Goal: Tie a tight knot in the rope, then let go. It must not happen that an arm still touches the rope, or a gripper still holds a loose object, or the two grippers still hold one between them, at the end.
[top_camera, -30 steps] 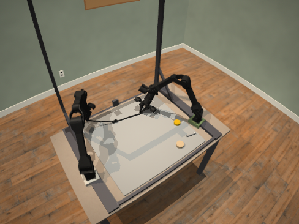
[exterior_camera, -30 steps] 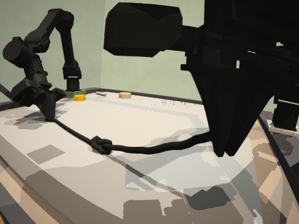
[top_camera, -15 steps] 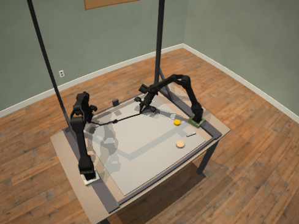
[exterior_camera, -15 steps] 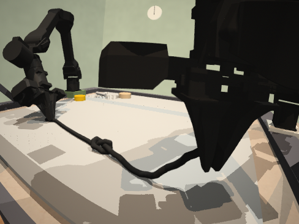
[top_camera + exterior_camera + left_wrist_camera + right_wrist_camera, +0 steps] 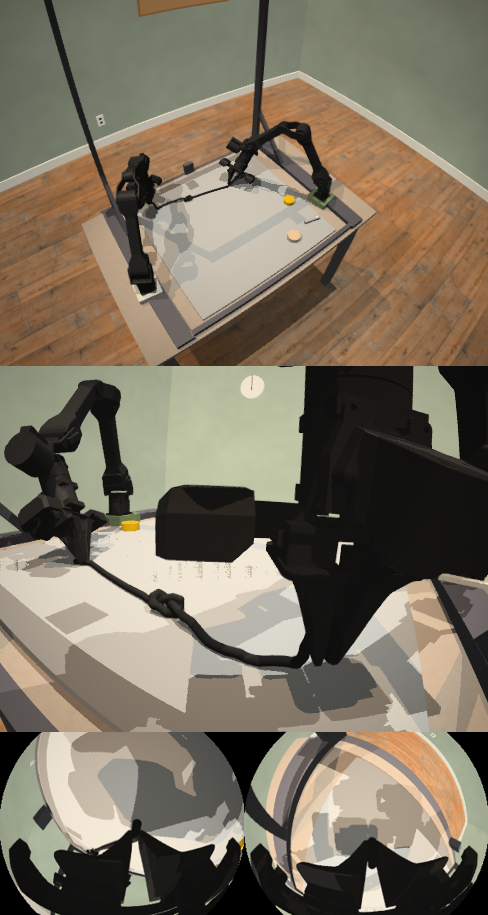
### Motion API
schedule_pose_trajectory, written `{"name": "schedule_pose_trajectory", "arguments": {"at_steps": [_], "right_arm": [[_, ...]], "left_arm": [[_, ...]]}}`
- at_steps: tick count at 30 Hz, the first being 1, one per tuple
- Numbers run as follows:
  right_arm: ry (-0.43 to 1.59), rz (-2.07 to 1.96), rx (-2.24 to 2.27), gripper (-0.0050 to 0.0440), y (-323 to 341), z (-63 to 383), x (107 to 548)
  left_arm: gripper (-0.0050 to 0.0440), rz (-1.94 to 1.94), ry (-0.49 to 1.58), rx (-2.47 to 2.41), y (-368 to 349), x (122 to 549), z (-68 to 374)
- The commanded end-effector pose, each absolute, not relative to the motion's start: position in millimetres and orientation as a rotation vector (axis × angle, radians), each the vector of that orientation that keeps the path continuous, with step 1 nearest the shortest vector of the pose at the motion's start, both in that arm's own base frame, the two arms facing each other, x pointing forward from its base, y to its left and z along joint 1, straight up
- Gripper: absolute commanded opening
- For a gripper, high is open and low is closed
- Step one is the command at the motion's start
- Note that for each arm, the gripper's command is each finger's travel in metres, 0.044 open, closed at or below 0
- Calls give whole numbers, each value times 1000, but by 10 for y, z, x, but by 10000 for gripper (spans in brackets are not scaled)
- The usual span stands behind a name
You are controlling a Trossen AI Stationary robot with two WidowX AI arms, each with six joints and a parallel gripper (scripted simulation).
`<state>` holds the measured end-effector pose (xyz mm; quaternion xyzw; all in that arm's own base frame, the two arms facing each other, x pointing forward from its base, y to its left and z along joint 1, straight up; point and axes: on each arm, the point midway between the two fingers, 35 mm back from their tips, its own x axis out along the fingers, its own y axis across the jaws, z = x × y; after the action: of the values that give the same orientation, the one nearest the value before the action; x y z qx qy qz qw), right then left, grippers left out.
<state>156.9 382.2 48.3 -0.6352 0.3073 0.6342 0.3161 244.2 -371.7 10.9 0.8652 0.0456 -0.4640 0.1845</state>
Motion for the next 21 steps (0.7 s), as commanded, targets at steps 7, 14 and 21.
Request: {"name": "schedule_pose_trajectory", "arguments": {"at_steps": [7,14,21], "right_arm": [[791,1667,-1664,15,3812,484,1616],[791,1667,-1664,39,3812,484,1616],[791,1667,-1664,85,3812,484,1616]], "left_arm": [[30,-1288,109,2430,-3752,2459,199],[30,-1288,109,2430,-3752,2459,199],[30,-1288,109,2430,-3752,2459,199]]}}
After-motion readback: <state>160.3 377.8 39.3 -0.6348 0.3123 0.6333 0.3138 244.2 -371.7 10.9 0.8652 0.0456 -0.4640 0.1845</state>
